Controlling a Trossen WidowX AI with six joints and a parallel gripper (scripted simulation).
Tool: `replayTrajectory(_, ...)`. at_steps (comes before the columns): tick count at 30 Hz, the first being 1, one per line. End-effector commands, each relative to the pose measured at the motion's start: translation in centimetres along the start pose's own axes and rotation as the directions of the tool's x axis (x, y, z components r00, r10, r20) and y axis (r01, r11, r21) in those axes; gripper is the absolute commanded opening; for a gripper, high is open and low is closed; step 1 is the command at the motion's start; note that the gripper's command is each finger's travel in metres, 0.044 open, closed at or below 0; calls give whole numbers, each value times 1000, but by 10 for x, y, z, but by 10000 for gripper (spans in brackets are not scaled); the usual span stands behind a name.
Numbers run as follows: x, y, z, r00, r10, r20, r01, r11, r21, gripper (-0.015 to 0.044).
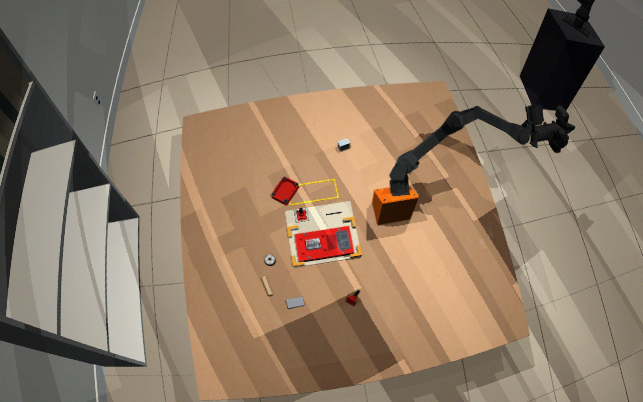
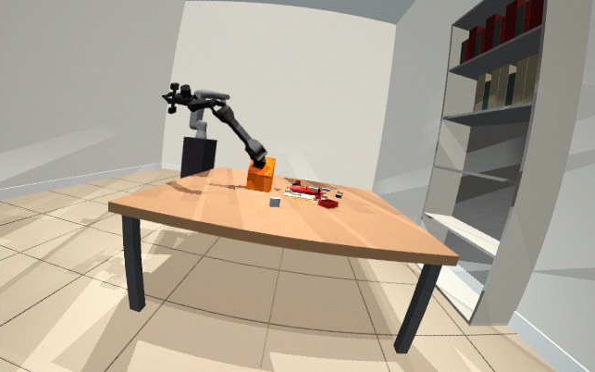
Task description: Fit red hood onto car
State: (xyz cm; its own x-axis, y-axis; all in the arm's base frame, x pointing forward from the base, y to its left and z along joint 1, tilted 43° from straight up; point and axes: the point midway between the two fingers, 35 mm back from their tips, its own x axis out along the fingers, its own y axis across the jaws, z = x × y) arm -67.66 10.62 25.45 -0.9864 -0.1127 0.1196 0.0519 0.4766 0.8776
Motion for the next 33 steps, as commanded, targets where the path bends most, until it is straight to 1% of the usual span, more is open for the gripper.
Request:
replayTrajectory(1,0,1,1,1000,0,2,0,1000,-2,26)
replayTrajectory(4,-7,9,18,999,2,38,-1,999,-34,105)
replayTrajectory(10,-33,35,72,987,9,160,12,991,-134,263)
replayTrajectory(12,-41,41,80,985,18,170,13,984,-178,315)
replayTrajectory(14,-54,52,102,976,29,214,23,972,-235,368)
replayTrajectory(17,-80,69,145,947,41,319,57,955,-292,440)
replayTrajectory(25,-169,114,244,819,74,569,179,909,-376,440)
replayTrajectory(33,-279,149,321,628,90,773,345,858,-380,440)
